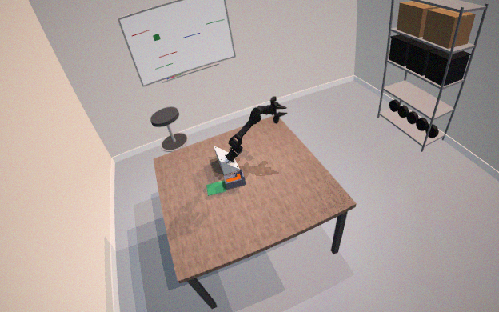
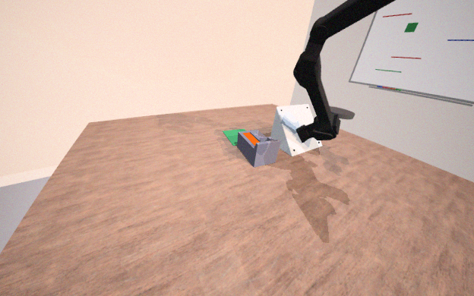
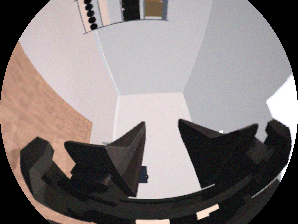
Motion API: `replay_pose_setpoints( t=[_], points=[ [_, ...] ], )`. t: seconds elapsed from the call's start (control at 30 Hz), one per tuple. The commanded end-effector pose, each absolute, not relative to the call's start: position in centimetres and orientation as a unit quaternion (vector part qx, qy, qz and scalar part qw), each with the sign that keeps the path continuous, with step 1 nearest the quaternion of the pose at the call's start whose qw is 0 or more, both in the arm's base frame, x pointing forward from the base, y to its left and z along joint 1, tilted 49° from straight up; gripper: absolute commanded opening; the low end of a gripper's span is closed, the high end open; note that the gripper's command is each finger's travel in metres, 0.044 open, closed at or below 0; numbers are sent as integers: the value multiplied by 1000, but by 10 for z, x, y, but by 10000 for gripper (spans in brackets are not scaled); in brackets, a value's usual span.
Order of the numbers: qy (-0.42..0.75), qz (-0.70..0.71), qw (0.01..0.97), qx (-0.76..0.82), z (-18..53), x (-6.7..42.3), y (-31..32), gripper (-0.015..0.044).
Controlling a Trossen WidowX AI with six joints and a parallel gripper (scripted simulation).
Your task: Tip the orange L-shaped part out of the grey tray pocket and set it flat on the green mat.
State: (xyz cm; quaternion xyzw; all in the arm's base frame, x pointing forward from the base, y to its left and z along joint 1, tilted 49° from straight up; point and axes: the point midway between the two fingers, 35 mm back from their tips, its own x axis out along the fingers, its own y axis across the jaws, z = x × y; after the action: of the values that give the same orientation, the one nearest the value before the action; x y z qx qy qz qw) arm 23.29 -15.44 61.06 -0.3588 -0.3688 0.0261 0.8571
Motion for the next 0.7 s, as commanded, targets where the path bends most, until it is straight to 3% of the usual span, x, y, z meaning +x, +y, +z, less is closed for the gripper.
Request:
replay_pose_setpoints(
  t=[0.0,0.2,0.37,0.67],
  points=[
    [-406,-16,826,-391,635,177,-132,180],
    [-442,-60,760,-473,657,112,-70,180],
    [-444,-58,711,-542,656,89,-6,180],
    [-384,-1,612,-692,605,126,122,180]
  ],
)
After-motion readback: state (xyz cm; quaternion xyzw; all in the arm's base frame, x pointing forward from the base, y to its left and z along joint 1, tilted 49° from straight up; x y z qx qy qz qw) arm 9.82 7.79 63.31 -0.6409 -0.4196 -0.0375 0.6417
